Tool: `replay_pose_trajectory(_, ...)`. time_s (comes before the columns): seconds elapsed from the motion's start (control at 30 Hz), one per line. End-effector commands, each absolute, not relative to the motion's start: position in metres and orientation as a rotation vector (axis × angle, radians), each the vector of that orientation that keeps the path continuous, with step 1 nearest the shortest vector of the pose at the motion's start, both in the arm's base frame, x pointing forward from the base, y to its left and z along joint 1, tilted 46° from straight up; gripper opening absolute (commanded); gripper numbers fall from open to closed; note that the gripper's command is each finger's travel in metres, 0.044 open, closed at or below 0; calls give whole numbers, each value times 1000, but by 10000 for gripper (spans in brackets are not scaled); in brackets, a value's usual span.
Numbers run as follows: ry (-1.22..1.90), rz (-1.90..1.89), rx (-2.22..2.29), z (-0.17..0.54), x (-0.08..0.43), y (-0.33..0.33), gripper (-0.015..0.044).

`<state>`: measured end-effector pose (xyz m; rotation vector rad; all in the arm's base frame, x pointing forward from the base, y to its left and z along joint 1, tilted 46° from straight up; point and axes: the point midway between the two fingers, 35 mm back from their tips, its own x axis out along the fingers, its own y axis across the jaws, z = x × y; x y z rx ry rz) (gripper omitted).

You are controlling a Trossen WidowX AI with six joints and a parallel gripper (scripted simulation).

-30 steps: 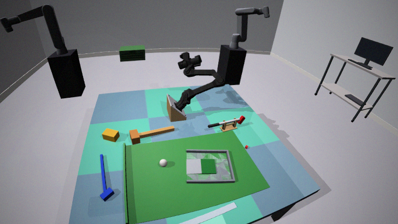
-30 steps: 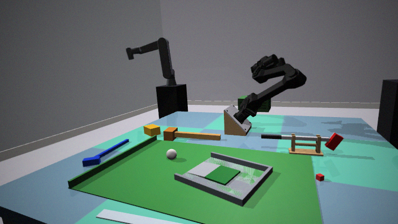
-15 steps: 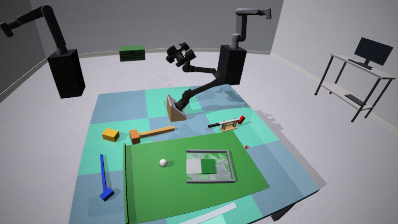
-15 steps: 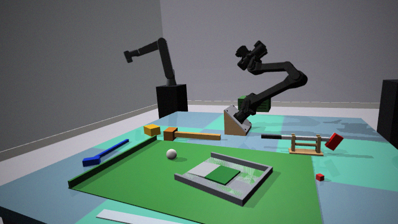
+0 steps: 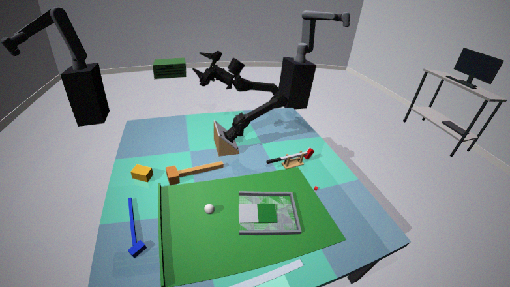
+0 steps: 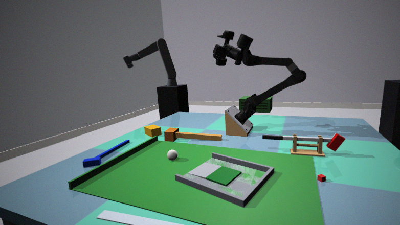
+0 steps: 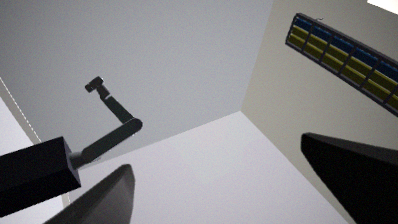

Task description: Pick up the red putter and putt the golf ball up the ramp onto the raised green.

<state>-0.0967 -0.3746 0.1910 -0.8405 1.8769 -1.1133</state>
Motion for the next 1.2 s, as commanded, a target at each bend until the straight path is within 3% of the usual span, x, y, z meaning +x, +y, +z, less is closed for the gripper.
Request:
replay_pose_trajectory(0.0, 1744, -803, -945, 165, -25, -385, 440)
replay_pose_trajectory(0.3, 1423, -163, -1073, 115, 114, -346, 440)
replay_pose_trajectory(0.6, 1059, 436, -1071, 89, 216, -238, 440)
replay_pose_trajectory(0.87, 734, 921, -942, 94, 256, -113, 440)
replay_pose_trajectory(1.17, 420, 1393, -638, 139, 248, 26, 440)
